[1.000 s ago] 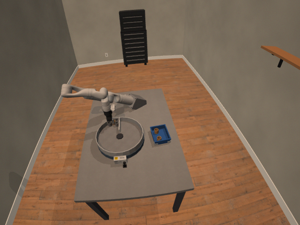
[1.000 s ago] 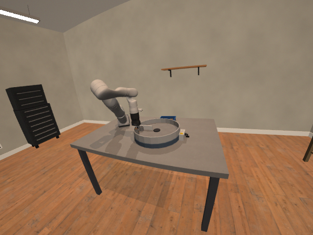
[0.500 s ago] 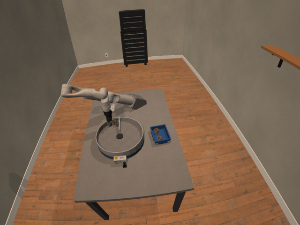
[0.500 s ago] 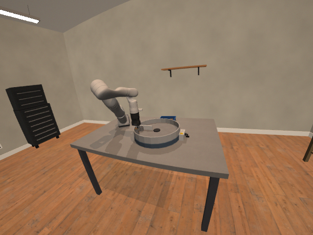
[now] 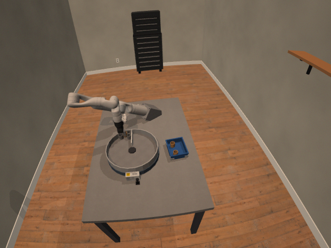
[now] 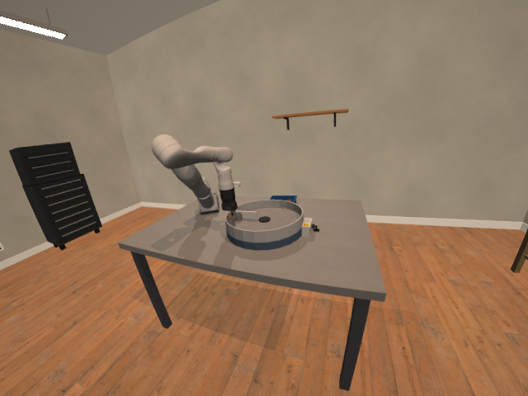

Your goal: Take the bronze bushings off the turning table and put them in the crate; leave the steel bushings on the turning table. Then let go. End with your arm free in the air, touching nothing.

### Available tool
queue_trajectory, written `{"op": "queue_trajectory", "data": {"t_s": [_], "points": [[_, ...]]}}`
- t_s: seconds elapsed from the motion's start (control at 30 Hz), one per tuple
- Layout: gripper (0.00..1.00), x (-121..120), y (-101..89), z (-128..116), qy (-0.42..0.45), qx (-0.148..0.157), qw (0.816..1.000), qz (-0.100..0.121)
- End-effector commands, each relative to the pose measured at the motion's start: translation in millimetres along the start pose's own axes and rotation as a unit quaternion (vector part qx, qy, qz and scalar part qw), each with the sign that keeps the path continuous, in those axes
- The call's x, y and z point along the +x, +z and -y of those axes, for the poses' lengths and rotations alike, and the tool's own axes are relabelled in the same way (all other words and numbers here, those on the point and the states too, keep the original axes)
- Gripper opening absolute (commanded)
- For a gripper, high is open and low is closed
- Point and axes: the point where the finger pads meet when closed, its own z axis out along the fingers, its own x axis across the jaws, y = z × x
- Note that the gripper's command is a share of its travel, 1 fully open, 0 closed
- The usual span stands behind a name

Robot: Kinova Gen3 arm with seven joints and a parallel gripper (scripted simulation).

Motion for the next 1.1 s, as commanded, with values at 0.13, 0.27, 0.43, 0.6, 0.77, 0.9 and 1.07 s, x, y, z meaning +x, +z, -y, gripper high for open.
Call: {"op": "queue_trajectory", "data": {"t_s": [0.13, 0.27, 0.43, 0.6, 0.77, 0.9, 1.07], "points": [[0.0, 0, -7.7, 0, 0.0, 0.0, 1.0, 0.0], [0.0, 0, -7.7, 0, 0.0, 0.0, 1.0, 0.0], [0.0, 0, -7.7, 0, 0.0, 0.0, 1.0, 0.0], [0.0, 0, -10.8, 0, 0.0, 0.0, 1.0, 0.0], [0.0, 0, -15.3, 0, 0.0, 0.0, 1.0, 0.0], [0.0, 0, -15.3, 0, 0.0, 0.0, 1.0, 0.0], [0.0, 0, -15.3, 0, 0.0, 0.0, 1.0, 0.0]]}}
